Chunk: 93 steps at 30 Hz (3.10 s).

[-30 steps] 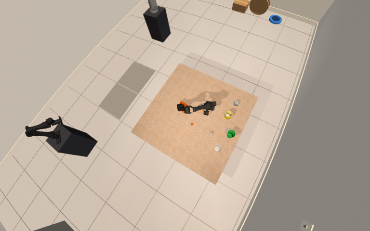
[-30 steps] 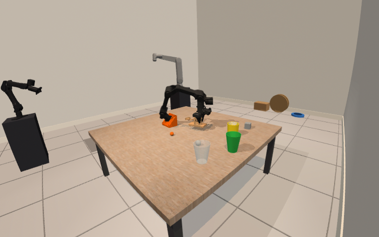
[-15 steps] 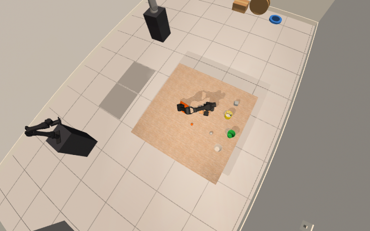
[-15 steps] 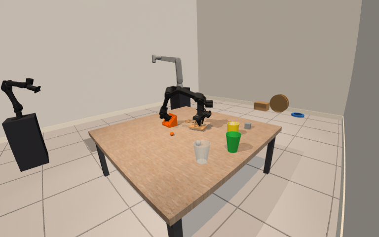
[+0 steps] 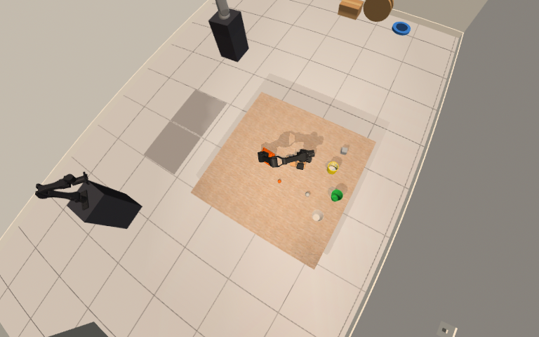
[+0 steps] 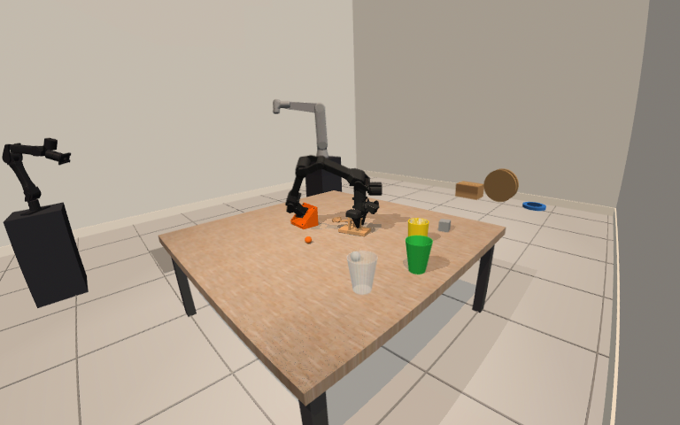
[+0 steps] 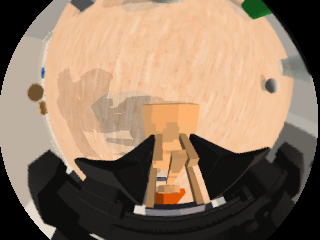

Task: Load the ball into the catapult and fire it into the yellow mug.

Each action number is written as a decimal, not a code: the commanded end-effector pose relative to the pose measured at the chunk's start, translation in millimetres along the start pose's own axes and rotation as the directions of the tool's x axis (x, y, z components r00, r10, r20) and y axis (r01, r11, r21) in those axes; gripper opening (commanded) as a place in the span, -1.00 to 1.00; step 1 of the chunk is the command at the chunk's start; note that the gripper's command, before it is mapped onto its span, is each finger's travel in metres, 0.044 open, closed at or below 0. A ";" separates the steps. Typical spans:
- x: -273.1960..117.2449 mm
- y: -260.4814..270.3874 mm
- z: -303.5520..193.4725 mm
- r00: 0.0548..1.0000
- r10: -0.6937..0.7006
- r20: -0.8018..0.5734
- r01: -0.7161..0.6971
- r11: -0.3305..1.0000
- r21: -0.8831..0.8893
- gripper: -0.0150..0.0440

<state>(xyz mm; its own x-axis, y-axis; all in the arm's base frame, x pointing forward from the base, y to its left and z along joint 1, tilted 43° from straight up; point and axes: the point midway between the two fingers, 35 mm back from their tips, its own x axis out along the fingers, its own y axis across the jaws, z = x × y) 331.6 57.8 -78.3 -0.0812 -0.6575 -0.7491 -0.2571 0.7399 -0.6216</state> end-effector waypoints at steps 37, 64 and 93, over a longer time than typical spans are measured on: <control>-118.1 -21.9 -3.1 1.000 0.005 0.003 -0.005 1.000 0.001 0.73; -15.8 -213.5 -158.4 1.000 -0.017 -0.008 0.018 0.959 0.283 0.53; 24.2 -213.9 -159.0 1.000 -0.019 -0.008 0.020 0.959 0.283 0.44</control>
<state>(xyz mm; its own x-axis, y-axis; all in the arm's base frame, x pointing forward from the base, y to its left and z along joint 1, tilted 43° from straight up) 233.9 -137.9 77.0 -0.0762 -0.6707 -0.7378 0.0359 0.7376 -0.6743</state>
